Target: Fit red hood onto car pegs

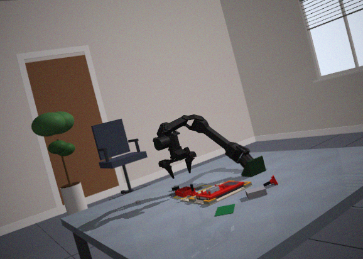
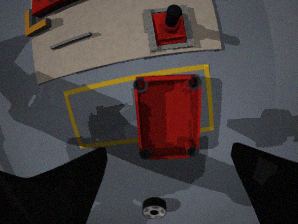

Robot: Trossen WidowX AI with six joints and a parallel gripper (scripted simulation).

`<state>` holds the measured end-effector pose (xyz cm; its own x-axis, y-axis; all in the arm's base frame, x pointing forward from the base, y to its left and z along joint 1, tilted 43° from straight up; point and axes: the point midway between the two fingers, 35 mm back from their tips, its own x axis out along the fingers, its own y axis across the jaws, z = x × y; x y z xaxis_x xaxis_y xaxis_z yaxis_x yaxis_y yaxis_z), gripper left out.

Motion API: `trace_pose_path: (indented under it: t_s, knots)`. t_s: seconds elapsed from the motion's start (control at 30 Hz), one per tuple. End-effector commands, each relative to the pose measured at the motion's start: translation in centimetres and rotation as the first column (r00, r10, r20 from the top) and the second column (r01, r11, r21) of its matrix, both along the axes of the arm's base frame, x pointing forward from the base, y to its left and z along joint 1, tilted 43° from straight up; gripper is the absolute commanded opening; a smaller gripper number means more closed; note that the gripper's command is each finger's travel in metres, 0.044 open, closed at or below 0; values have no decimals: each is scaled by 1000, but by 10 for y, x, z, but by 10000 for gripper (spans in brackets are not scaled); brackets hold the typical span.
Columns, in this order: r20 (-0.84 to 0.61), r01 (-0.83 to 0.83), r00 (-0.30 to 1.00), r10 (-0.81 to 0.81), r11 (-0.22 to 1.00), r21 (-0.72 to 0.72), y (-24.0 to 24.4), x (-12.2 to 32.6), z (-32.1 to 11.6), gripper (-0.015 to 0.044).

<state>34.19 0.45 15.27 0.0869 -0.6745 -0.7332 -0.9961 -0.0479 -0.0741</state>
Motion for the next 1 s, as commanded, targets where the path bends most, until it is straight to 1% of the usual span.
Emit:
trace_pose_path:
  t_s: [0.0, 0.97]
  knots:
    - [-14, -13, 1000, 13, 1000, -5, 0, 1, 0, 440]
    - [-14, -14, 1000, 14, 1000, -5, -16, 5, -17, 440]
